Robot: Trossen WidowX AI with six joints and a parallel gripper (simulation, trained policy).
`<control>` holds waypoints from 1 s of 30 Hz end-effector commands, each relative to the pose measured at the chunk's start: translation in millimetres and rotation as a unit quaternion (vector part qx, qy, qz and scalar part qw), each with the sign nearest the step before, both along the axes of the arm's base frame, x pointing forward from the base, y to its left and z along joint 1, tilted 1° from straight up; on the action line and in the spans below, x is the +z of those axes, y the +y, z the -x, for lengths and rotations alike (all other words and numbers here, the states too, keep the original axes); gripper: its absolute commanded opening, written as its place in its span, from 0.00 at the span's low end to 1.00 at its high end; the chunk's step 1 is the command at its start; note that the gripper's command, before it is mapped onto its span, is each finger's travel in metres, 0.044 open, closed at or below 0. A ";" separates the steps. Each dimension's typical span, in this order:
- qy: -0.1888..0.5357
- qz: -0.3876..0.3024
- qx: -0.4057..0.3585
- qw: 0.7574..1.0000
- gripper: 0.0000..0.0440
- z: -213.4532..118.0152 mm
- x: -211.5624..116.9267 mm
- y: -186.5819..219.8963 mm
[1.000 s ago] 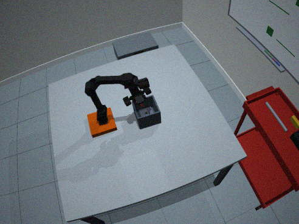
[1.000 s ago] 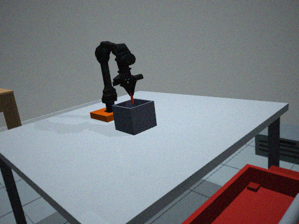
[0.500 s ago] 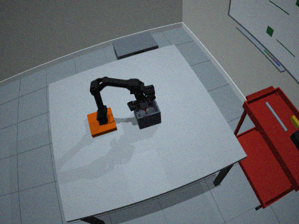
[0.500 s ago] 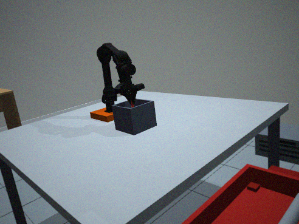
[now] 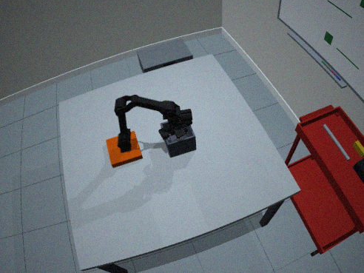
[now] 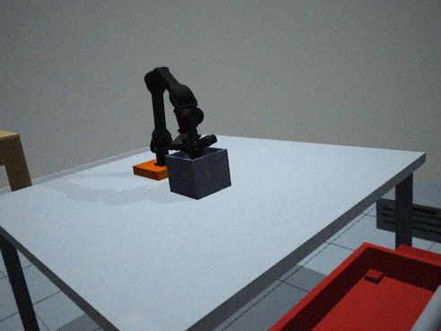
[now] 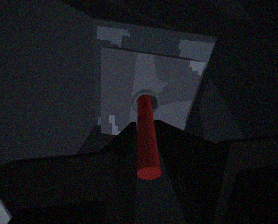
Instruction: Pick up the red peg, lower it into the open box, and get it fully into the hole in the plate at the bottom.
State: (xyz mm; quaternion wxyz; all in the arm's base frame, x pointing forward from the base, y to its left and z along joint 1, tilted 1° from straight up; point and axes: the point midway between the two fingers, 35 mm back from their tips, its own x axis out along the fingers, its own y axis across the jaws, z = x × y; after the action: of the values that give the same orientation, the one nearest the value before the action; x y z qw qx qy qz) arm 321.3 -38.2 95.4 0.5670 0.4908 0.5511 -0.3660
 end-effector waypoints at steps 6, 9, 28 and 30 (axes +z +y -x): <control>0.016 0.000 0.021 1.000 0.13 -3.6 -16.4 2.5; 0.024 -0.006 0.027 0.999 0.19 -1.4 -19.2 6.2; 0.055 -0.060 0.025 0.996 0.17 6.5 -20.5 28.7; 0.058 -0.063 0.025 0.996 0.19 7.6 -20.8 30.9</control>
State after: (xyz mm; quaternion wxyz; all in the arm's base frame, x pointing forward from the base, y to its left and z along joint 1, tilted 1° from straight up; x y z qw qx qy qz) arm 315.8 -13.4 80.6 0.5242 0.4876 0.6069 -0.3450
